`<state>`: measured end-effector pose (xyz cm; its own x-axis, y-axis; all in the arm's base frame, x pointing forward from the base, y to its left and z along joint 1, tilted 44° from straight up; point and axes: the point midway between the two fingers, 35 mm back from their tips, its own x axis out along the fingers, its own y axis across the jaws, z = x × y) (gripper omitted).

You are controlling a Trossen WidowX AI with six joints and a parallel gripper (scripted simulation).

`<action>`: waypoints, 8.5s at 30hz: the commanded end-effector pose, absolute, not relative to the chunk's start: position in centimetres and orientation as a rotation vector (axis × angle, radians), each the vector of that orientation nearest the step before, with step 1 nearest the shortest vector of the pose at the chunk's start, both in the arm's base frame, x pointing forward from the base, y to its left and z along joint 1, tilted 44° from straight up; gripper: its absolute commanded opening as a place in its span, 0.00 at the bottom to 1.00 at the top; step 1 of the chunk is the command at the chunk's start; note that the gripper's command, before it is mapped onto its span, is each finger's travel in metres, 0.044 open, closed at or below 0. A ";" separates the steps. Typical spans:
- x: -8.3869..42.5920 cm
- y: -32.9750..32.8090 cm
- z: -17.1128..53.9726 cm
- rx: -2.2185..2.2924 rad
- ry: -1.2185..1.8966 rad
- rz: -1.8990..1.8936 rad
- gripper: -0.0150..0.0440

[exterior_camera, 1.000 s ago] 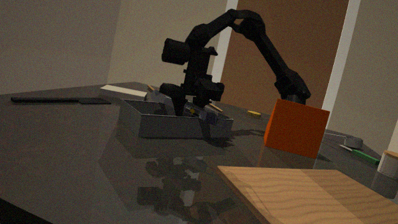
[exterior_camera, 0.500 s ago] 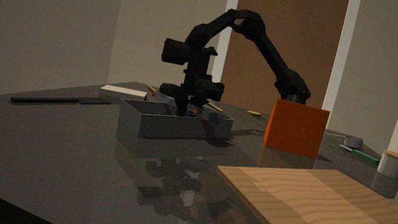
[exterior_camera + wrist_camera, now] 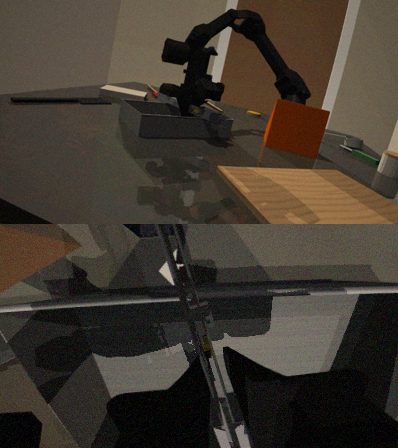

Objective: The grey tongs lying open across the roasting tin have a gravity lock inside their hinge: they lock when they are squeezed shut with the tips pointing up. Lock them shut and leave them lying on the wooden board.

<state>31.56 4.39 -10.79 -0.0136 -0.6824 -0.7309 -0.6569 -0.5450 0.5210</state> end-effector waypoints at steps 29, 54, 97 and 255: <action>31.6 13.0 -1.9 2.174 -1.469 -1.647 0.00; 21.2 25.5 -11.9 1.953 -0.982 -1.781 0.00; -2.7 32.3 -17.9 1.579 -0.405 -1.817 0.00; -2.9 28.7 -22.6 1.579 -0.404 -1.817 0.00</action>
